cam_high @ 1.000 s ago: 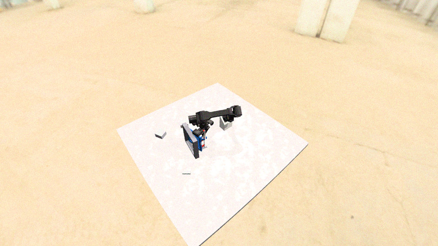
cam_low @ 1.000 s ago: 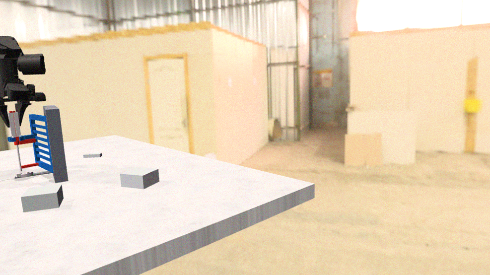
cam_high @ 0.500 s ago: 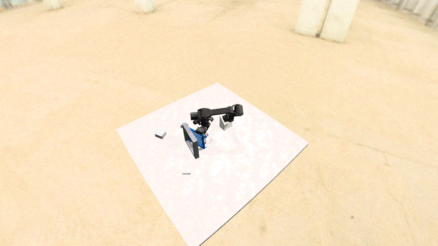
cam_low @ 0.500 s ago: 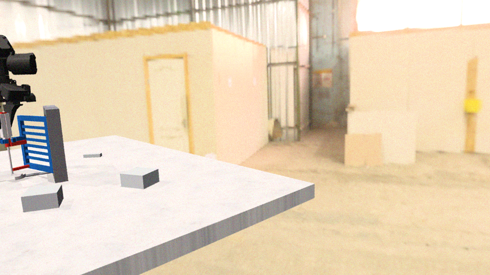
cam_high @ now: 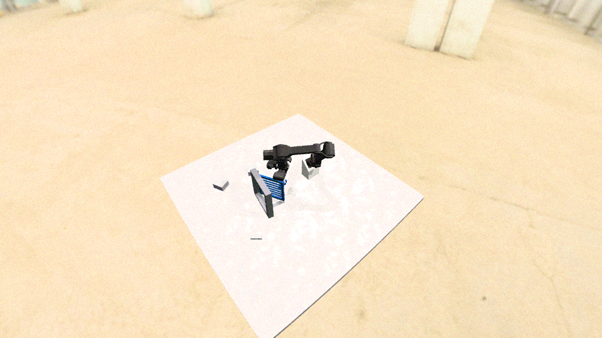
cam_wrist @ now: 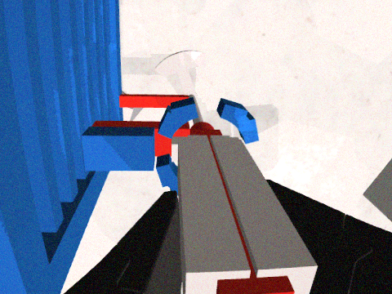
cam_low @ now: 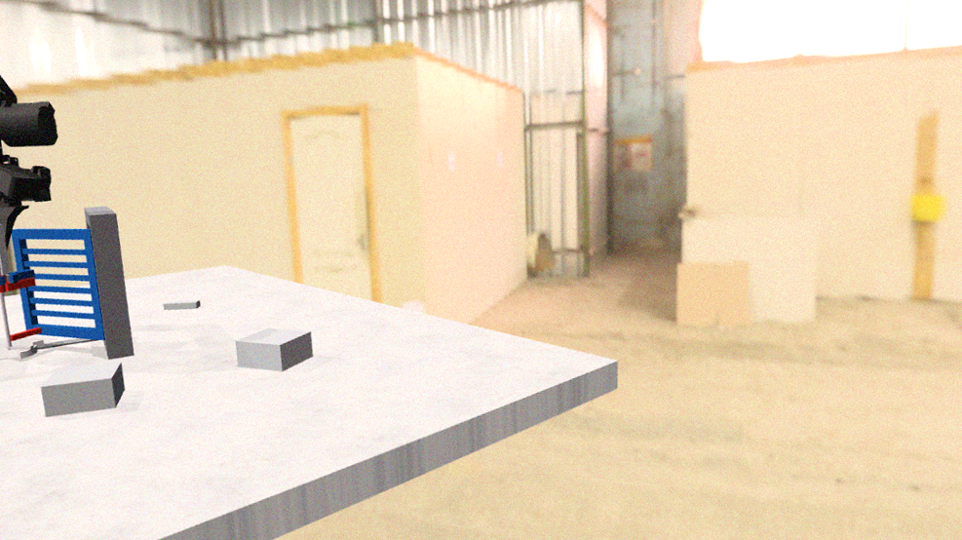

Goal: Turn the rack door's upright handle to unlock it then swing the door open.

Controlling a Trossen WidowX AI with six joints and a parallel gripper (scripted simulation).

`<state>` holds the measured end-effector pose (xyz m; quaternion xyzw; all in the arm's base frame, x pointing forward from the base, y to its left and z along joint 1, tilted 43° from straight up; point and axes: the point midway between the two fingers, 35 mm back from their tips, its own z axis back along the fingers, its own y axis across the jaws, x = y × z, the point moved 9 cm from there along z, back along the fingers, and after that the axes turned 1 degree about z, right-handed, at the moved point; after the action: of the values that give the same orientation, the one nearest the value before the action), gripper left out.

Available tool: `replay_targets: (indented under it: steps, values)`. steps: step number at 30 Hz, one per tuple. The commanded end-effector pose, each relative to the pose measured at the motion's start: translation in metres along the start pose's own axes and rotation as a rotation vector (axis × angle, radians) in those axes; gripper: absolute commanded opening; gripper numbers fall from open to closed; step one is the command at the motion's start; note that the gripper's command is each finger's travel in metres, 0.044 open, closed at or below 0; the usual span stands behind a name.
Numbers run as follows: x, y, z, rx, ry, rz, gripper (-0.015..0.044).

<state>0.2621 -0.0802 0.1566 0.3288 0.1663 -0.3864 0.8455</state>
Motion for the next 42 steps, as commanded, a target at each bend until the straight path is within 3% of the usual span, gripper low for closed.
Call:
replay_targets:
  steps: [1,42]
  values:
    - [0.002,-0.008,-0.001,0.001,-0.008,0.095,0.0026]
    - [0.044,-0.082,0.000,-0.006,-0.010,0.686,0.0026]
